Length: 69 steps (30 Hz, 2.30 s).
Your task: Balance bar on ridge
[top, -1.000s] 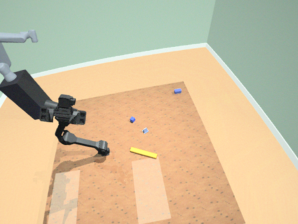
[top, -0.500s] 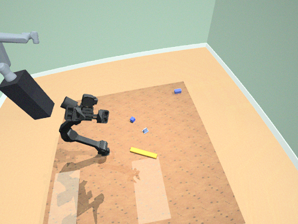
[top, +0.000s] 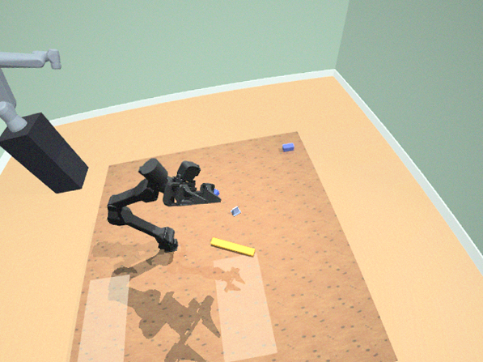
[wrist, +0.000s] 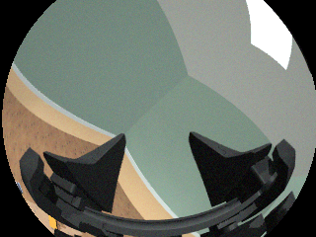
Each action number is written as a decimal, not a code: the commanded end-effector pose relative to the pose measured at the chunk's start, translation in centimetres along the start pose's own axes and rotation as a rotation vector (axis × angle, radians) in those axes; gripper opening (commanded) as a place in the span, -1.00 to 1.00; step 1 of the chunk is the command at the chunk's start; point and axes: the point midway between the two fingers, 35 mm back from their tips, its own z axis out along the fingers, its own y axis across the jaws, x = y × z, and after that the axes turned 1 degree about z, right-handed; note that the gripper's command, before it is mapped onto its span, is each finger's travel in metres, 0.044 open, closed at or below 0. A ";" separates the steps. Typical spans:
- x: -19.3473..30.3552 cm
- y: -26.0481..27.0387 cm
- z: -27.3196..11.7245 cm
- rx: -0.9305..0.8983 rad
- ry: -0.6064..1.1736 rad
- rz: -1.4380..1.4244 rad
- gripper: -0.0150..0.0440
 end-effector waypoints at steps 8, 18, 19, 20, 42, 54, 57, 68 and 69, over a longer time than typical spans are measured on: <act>4.0 11.0 3.6 -0.330 0.174 0.095 0.58; 8.8 19.6 4.0 -0.578 0.419 0.202 0.58; 9.3 20.4 3.9 -0.600 0.448 0.213 0.58; 9.8 21.2 3.8 -0.621 0.478 0.224 0.58; 20.6 33.4 -3.9 -0.888 1.308 0.447 0.58; 22.6 34.9 -6.7 -0.879 1.556 0.480 0.58; 22.7 35.0 -6.7 -0.879 1.556 0.480 0.58; 25.6 38.2 -7.5 -0.879 1.556 0.480 0.58; 25.6 38.2 -7.5 -0.879 1.556 0.480 0.58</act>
